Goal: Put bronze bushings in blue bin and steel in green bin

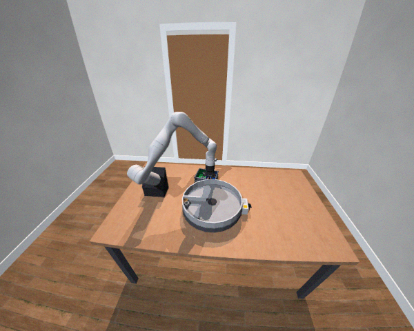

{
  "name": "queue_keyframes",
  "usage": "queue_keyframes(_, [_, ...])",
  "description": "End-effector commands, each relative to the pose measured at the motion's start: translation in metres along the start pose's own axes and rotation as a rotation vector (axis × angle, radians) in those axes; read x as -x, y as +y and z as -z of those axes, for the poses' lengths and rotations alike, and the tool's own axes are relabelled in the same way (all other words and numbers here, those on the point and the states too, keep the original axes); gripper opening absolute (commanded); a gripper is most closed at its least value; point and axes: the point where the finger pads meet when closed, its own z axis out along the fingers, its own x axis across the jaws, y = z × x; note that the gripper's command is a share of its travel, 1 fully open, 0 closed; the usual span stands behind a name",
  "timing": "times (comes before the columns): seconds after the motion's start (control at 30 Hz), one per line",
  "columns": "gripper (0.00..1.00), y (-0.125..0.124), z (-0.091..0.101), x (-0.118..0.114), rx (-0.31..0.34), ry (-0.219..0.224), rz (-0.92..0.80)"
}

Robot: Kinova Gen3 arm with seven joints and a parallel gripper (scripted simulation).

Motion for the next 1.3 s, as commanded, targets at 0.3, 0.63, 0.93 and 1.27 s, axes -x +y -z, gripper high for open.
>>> queue_keyframes(0.3, [0.42,-0.0012,0.006,-0.0008,-0.003,0.003,0.0])
queue_keyframes(0.63, [0.42,-0.0012,0.0071,-0.0008,-0.003,0.003,0.0])
queue_keyframes(0.93, [0.42,-0.0012,0.0101,-0.0008,-0.003,0.003,0.0])
queue_keyframes(1.27, [0.42,-0.0012,0.012,-0.0008,-0.003,0.003,0.0])
